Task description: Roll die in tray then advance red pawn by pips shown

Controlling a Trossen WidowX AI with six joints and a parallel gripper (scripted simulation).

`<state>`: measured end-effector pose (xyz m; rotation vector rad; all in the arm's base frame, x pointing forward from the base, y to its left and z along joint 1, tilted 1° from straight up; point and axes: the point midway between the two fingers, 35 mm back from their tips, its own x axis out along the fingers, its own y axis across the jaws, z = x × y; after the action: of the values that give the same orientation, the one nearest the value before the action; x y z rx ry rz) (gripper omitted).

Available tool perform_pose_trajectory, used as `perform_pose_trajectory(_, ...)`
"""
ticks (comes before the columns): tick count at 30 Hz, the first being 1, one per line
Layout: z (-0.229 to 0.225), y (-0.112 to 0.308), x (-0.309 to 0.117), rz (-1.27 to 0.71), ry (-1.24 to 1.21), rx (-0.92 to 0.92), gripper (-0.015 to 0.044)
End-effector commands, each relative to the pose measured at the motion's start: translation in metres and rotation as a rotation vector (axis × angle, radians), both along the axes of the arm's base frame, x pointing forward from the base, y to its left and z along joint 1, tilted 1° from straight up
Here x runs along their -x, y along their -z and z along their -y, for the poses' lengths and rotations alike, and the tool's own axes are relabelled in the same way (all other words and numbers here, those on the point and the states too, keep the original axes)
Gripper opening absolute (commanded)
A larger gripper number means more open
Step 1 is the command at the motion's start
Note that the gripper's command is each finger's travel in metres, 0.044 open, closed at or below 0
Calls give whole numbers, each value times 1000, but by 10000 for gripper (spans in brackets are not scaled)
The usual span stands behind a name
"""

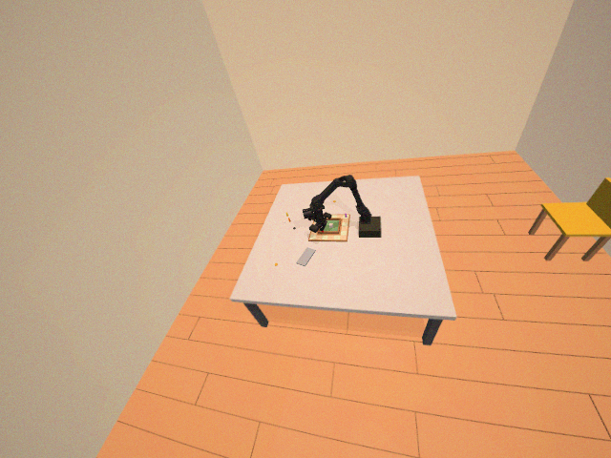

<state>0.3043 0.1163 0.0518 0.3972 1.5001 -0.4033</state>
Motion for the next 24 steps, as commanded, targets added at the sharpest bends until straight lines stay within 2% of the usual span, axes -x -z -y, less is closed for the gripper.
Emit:
perform_pose_trajectory(1, -6, 6, 9, -1, 4, -2, 0)
perform_pose_trajectory(10, -5, 40, 8, -1, 4, -2, 0)
perform_pose_trajectory(24, -5, 52, 7, -1, 4, -2, 0)
